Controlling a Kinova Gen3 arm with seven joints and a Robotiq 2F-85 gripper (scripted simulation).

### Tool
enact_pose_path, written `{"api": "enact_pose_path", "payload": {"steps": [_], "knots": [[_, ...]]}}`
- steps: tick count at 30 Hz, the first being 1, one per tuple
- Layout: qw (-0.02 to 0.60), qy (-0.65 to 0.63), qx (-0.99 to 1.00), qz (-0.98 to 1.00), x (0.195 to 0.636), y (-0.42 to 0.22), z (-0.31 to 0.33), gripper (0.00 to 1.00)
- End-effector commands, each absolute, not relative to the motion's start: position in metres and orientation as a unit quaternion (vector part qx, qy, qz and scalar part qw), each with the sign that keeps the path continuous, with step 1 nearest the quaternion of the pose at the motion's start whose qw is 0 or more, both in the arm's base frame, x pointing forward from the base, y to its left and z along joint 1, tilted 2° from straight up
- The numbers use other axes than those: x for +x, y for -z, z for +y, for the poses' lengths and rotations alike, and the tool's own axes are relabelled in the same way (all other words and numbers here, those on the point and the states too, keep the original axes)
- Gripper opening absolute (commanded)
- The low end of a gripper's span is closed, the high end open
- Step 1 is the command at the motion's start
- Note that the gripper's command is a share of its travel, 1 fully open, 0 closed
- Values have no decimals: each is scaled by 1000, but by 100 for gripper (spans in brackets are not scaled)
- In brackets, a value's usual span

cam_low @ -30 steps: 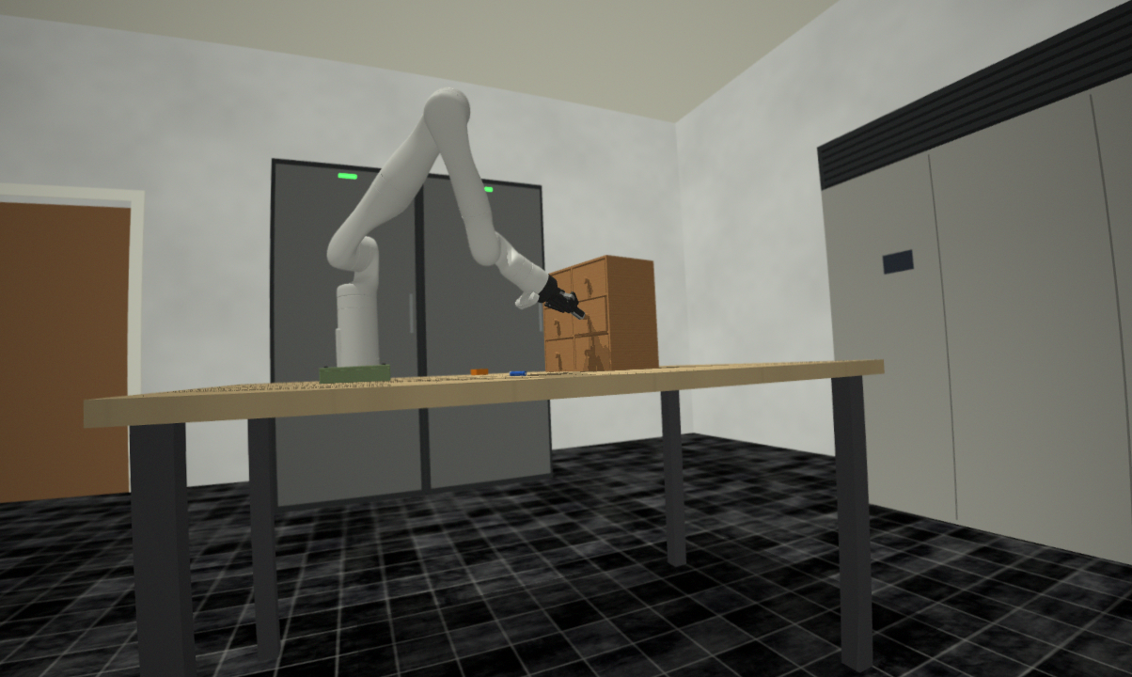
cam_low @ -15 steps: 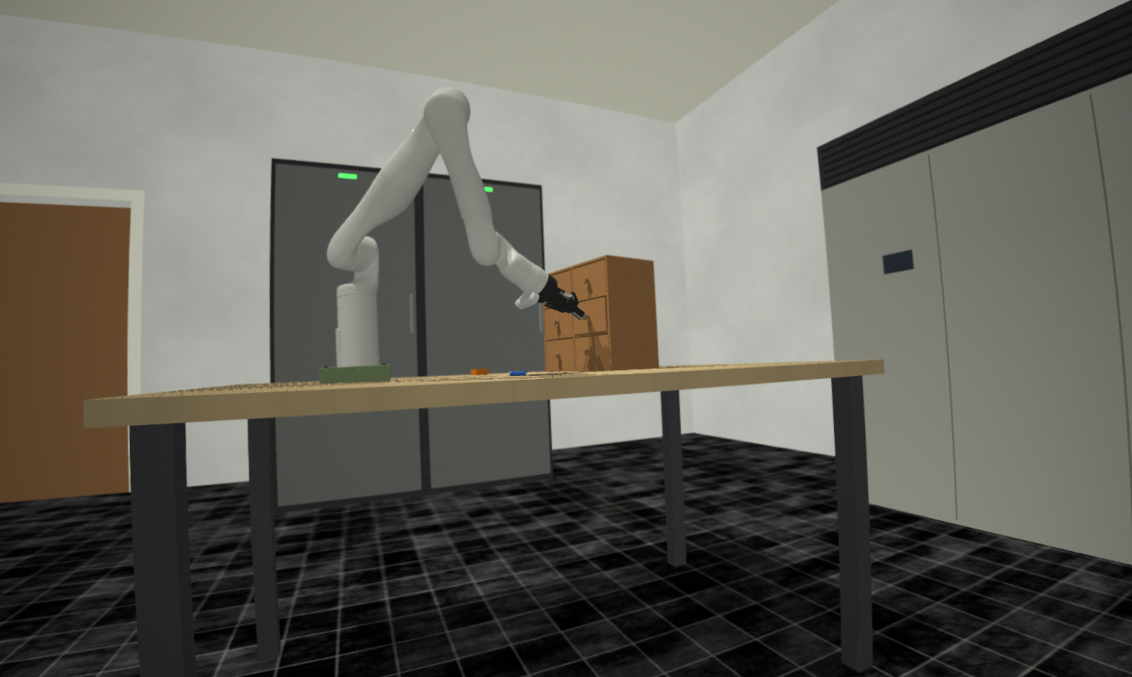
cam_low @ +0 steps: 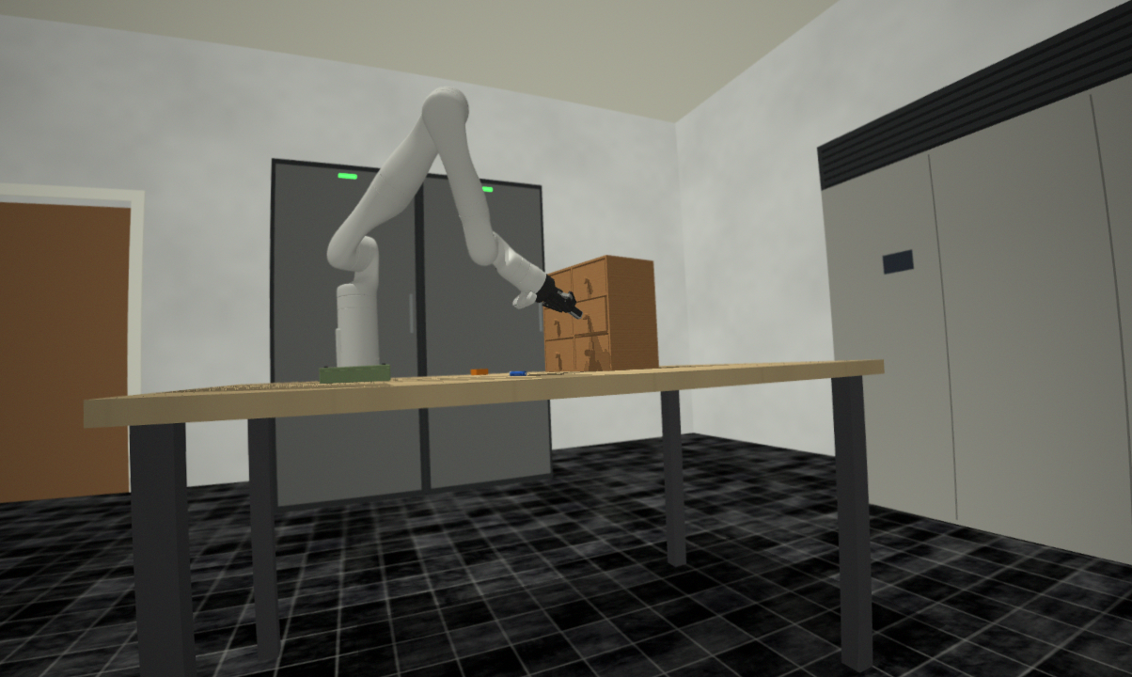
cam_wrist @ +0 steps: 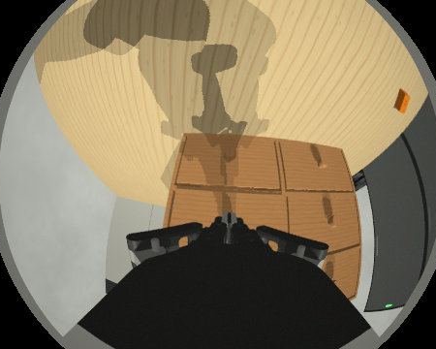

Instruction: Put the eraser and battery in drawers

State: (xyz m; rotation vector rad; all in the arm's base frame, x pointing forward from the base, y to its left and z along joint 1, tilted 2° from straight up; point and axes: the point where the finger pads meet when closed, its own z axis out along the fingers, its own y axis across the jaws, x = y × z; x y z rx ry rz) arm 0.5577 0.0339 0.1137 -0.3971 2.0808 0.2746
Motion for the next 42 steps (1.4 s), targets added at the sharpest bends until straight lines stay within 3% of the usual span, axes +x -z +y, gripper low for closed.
{"api": "enact_pose_path", "payload": {"steps": [1,29,42], "knots": [[481,-112,-161,855,547,-114,27,0],[481,-112,-161,855,476,-133,-3,0],[481,-112,-161,855,473,-135,-5,0]]}}
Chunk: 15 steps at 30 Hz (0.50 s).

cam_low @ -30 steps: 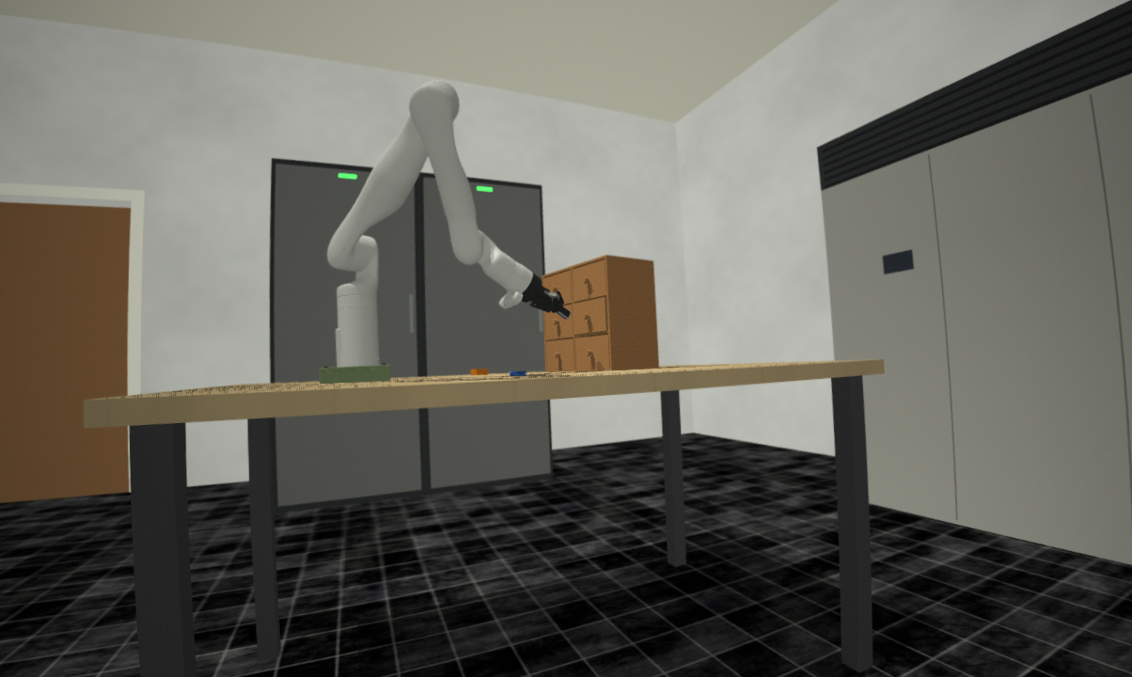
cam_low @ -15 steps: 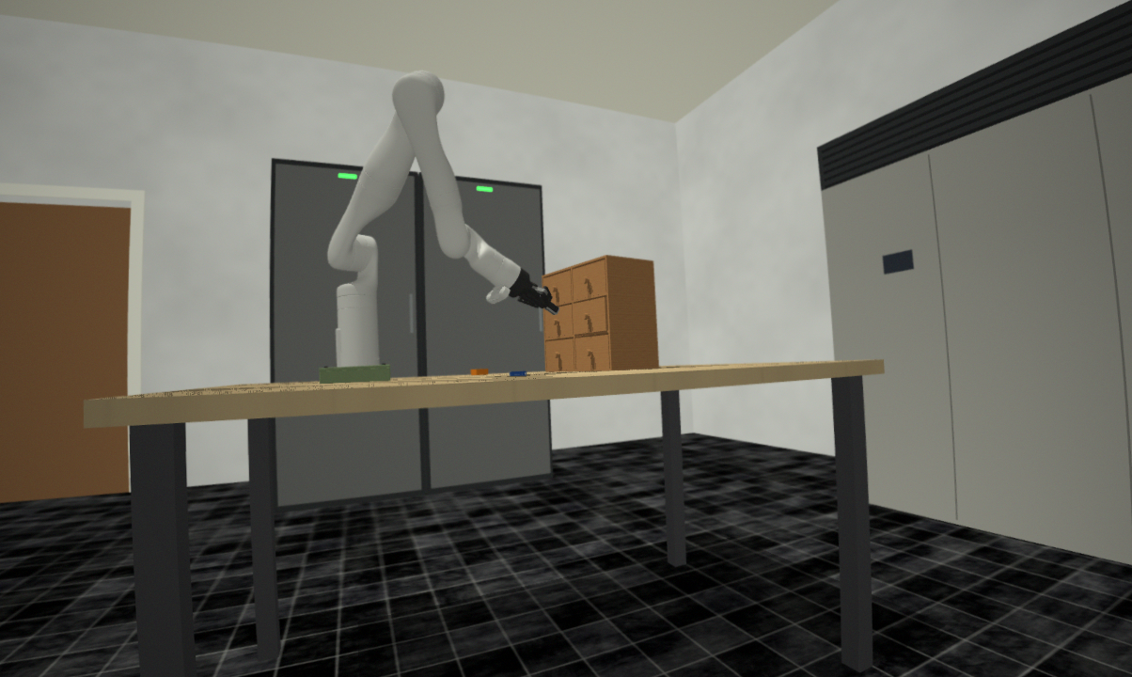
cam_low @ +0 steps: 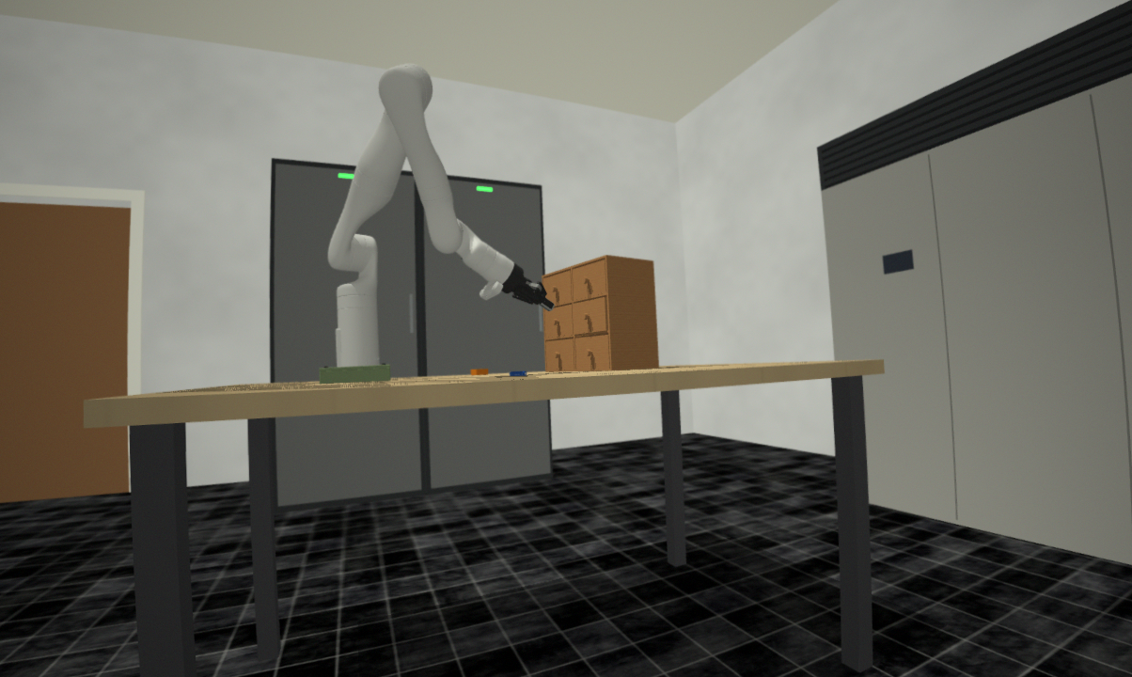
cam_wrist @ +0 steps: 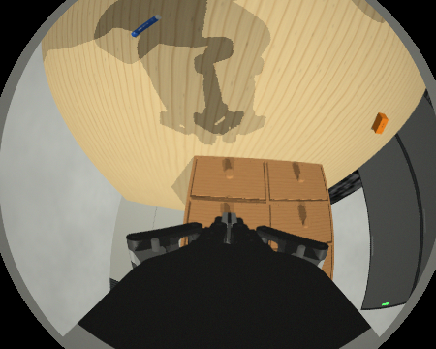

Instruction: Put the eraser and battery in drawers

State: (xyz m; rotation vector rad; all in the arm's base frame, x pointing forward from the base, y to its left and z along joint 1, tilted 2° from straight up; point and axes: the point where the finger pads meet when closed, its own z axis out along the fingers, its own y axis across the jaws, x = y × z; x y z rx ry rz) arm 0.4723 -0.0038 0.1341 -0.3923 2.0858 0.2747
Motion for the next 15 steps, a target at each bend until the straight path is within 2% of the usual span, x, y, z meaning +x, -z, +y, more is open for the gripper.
{"api": "enact_pose_path", "payload": {"steps": [1,15], "knots": [[481,-112,-161,855,473,-135,-5,0],[475,-110,-162,858,472,-136,-5,0]]}}
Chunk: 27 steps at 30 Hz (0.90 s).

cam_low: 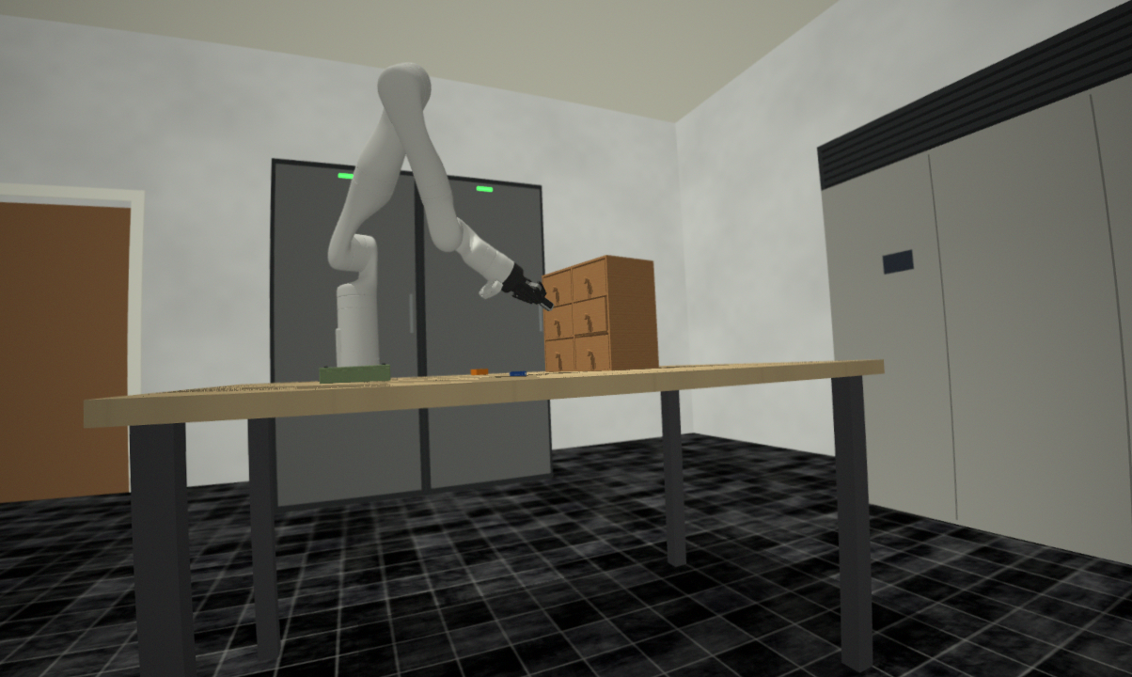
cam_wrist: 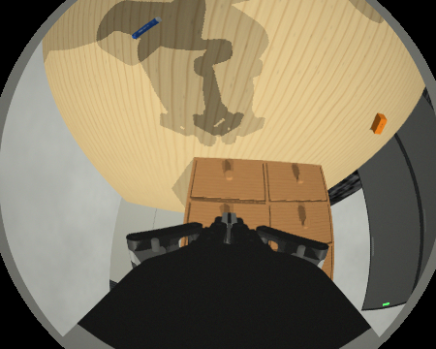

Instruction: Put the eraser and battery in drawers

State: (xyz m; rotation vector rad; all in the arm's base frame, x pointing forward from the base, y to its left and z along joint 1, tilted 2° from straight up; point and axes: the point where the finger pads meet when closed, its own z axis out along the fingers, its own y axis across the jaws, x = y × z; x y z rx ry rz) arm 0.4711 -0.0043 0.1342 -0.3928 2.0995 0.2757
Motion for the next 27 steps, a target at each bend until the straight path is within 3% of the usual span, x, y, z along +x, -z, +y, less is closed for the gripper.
{"api": "enact_pose_path", "payload": {"steps": [1,27], "knots": [[475,-110,-162,858,472,-136,-5,0],[437,-103,-166,878,466,-145,-8,0]]}}
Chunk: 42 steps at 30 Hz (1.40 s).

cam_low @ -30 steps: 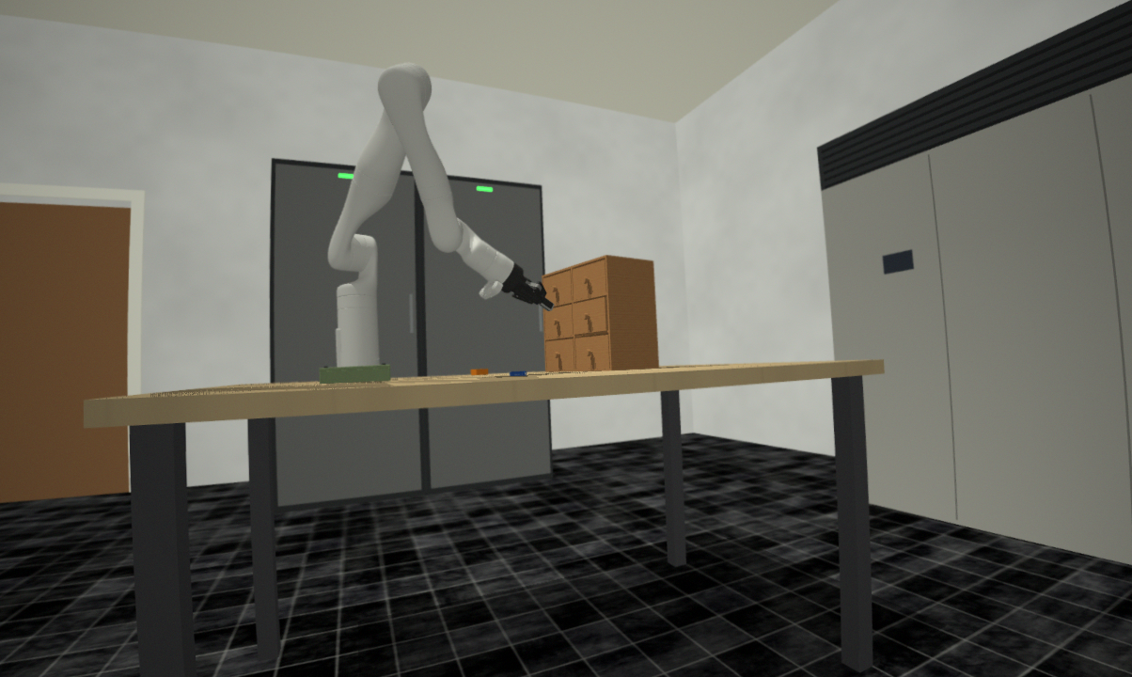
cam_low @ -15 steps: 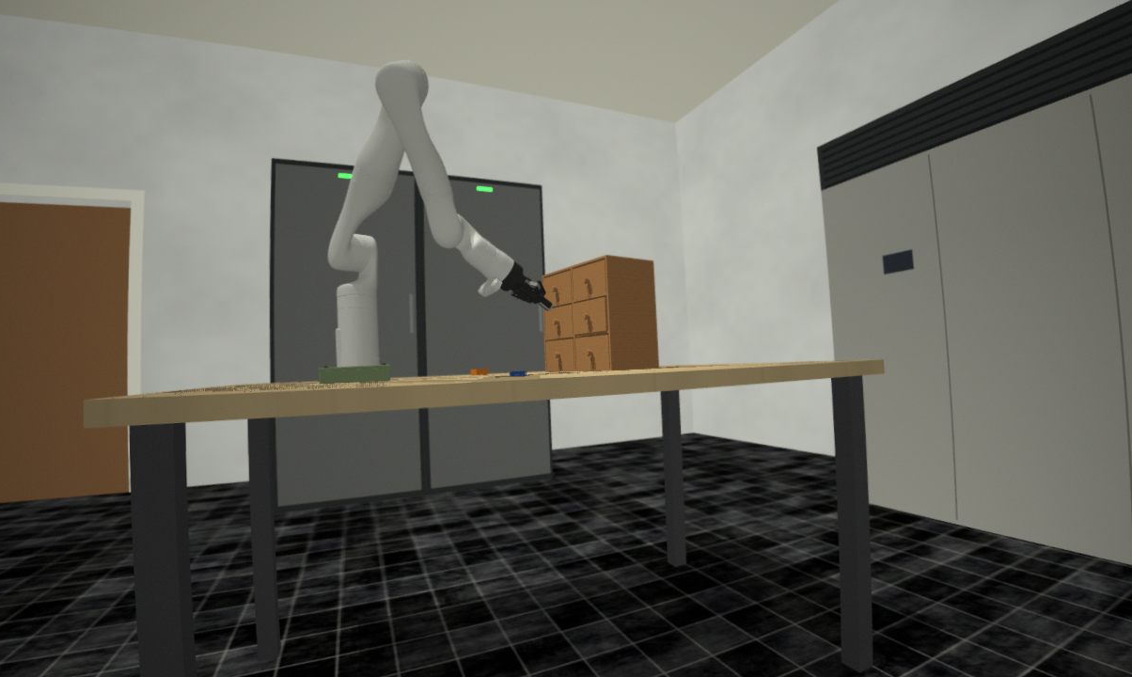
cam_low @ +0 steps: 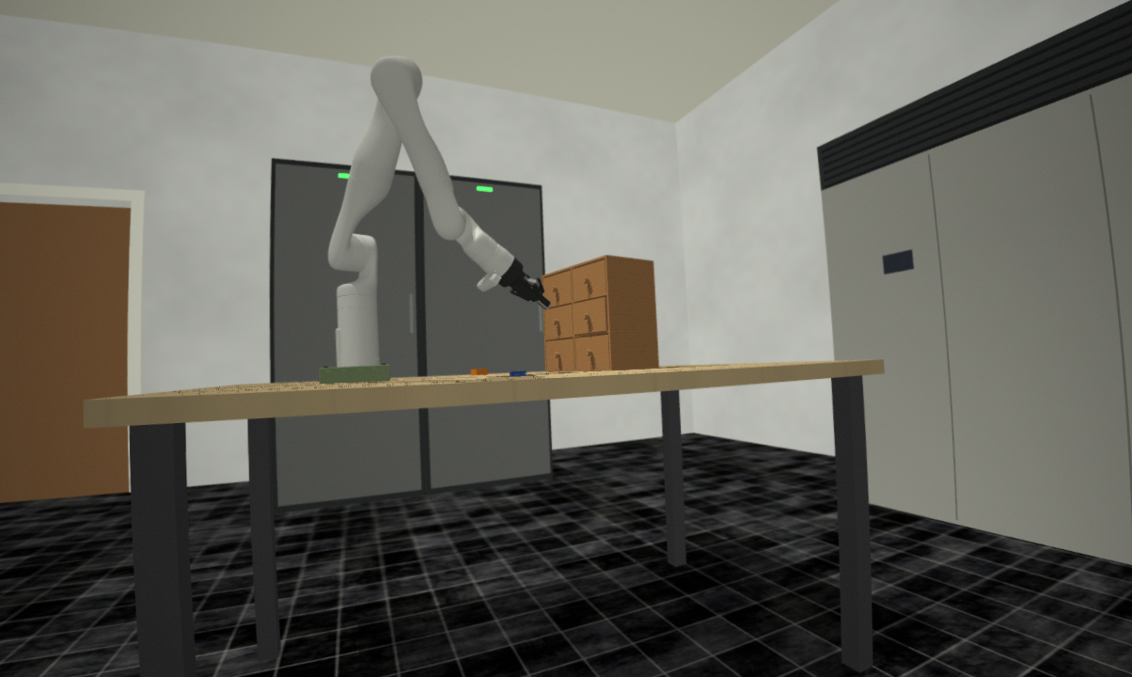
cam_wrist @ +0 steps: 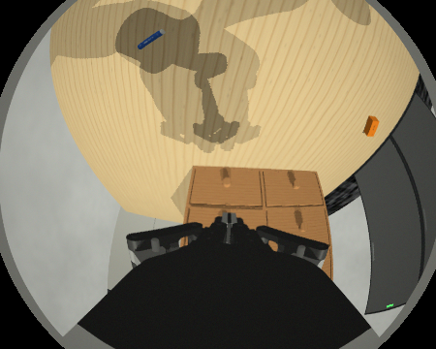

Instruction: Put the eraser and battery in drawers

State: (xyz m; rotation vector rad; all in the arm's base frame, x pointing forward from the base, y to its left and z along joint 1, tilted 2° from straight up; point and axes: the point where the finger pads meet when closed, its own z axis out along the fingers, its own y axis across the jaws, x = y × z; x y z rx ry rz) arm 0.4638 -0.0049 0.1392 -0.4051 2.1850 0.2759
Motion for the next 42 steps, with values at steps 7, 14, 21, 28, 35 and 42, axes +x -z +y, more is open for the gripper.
{"api": "enact_pose_path", "payload": {"steps": [7,14,21,28,35,42], "knots": [[421,-100,-168,885,463,-148,-9,0],[404,-97,-170,894,461,-152,-10,0],[381,-93,-173,904,457,-156,-12,0],[363,-89,-174,911,455,-160,-13,0],[337,-84,-177,921,451,-166,-15,0],[316,-80,-179,928,448,-170,-16,0]]}}
